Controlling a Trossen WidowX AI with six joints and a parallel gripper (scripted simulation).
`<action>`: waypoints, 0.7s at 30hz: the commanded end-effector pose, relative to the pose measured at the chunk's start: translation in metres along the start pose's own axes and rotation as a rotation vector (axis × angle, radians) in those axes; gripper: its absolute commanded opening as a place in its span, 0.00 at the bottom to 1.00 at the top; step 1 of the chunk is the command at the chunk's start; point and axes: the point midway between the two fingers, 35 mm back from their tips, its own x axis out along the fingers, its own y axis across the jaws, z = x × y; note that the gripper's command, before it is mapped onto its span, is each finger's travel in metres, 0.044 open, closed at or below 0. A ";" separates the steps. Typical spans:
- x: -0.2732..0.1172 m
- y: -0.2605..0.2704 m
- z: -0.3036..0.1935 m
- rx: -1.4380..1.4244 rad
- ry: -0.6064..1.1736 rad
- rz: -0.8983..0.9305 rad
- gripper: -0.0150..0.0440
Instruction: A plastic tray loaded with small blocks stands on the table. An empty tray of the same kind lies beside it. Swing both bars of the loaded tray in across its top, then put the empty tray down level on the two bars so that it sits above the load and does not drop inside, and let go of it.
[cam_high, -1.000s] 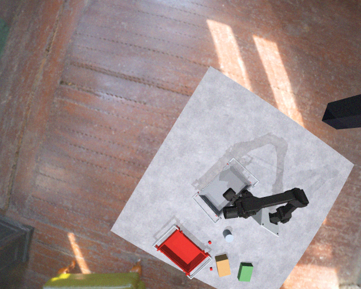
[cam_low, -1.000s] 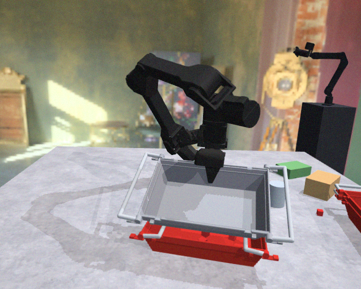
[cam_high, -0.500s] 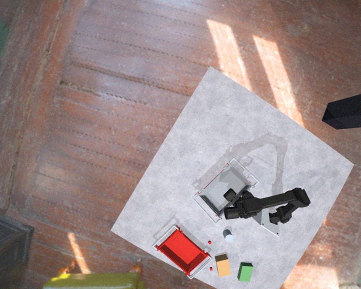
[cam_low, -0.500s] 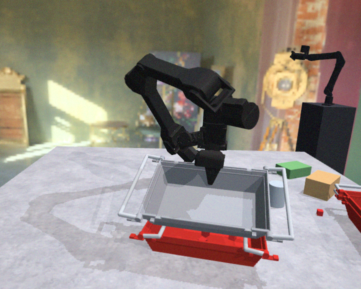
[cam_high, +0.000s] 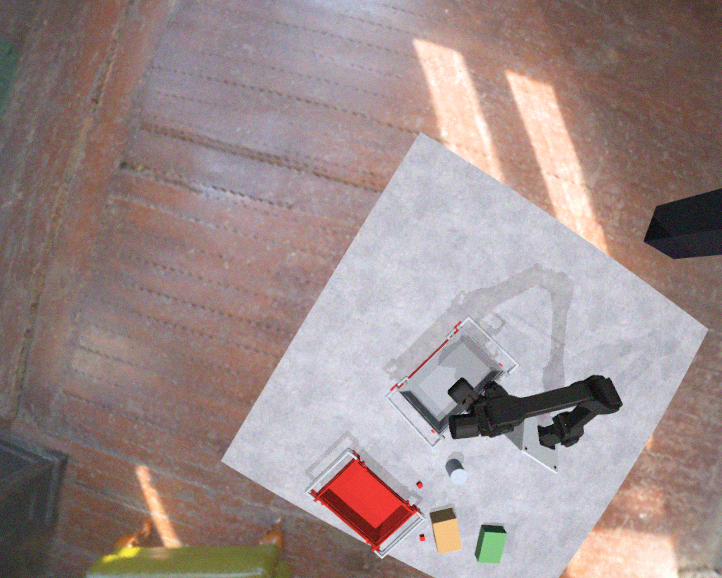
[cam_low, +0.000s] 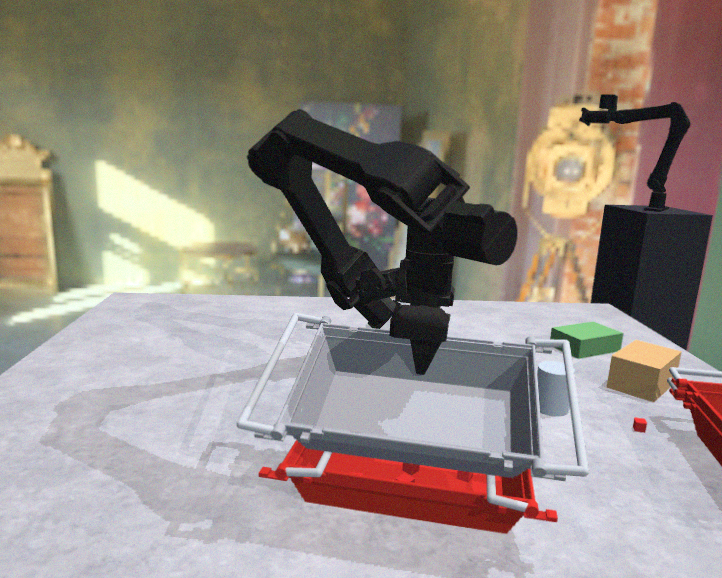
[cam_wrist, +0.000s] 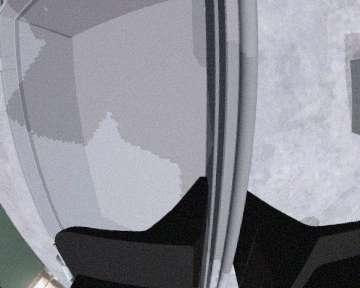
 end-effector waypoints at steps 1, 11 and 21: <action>0.008 -0.005 0.000 -0.001 0.003 -0.022 0.25; 0.008 -0.005 0.000 -0.001 0.003 -0.022 0.25; 0.017 -0.009 0.000 -0.001 0.003 -0.022 0.25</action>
